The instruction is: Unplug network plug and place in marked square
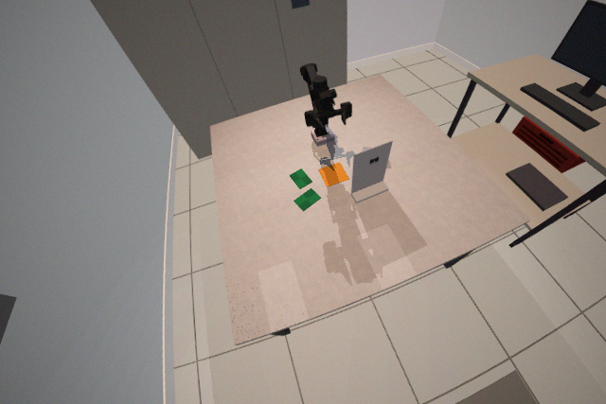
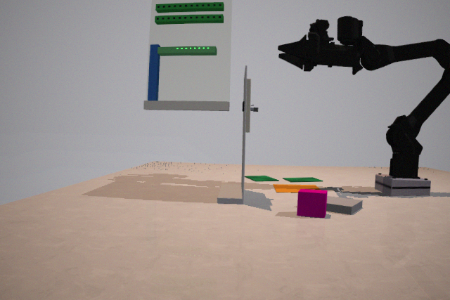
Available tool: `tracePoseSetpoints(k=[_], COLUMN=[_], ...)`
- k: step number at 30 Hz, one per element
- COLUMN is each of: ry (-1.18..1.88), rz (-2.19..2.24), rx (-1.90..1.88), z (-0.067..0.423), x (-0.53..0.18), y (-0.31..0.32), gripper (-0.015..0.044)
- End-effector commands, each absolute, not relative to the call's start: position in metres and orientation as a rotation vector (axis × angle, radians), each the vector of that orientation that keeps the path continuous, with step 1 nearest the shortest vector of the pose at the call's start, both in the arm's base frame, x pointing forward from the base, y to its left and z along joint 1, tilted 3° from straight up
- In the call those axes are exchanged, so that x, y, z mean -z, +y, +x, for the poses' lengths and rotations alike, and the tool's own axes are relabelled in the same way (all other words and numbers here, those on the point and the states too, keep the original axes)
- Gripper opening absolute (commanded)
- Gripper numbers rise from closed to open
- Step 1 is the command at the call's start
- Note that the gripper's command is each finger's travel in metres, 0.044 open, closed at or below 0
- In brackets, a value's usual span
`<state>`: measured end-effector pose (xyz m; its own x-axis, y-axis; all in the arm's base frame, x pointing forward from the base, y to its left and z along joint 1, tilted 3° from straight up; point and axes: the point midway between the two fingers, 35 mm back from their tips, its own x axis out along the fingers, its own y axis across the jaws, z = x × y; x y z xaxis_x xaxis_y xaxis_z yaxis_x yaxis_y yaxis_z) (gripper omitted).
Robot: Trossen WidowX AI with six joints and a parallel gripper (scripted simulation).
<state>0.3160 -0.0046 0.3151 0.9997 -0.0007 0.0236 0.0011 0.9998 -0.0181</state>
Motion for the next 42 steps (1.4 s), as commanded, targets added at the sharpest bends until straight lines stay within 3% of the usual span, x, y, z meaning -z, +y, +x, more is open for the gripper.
tracePoseSetpoints(k=[1, 10, 42], ry=[-0.023, 0.0, 0.282], rz=[-0.012, 0.28, 1.353], rx=[-0.001, -0.079, -0.278], z=[0.316, 0.312, 0.263], x=[-0.314, -0.284, -0.17], y=[-0.004, 0.016, 0.081], gripper=[0.0374, 0.0156, 0.0156])
